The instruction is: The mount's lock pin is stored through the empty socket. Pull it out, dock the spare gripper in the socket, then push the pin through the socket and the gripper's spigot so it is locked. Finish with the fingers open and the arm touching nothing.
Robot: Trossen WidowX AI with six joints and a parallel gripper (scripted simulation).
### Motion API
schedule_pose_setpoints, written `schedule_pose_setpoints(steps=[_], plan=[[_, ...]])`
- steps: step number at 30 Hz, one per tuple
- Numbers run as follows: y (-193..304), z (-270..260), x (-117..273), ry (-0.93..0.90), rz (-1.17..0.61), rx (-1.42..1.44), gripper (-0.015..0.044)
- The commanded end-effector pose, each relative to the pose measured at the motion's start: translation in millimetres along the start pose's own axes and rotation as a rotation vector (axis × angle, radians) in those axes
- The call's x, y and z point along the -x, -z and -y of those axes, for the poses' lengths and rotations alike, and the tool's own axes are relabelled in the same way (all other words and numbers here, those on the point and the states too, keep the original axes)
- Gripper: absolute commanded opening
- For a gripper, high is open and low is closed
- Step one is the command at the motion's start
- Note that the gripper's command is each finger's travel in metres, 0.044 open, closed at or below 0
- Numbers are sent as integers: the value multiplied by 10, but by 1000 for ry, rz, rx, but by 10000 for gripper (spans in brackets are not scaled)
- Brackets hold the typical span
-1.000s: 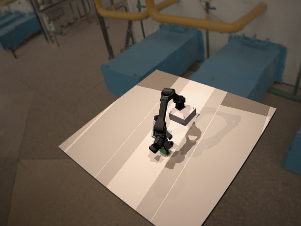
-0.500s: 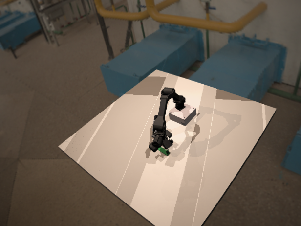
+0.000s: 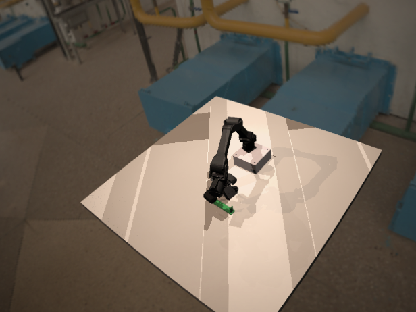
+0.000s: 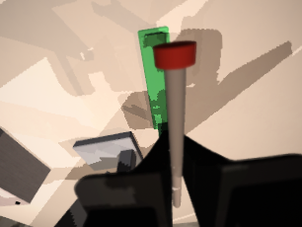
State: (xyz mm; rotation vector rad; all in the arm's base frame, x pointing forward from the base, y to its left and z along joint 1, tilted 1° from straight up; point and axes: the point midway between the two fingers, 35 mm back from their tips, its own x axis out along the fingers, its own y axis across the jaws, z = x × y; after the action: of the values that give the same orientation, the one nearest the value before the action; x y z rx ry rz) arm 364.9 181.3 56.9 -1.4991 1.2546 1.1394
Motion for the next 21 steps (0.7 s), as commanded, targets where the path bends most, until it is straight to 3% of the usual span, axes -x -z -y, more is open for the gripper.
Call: schedule_pose_setpoints(steps=[1, 21], plan=[[-2, -3, -12, -2, -1, 1, 0], [-30, -329, 108, 7, 2, 41, 0]])
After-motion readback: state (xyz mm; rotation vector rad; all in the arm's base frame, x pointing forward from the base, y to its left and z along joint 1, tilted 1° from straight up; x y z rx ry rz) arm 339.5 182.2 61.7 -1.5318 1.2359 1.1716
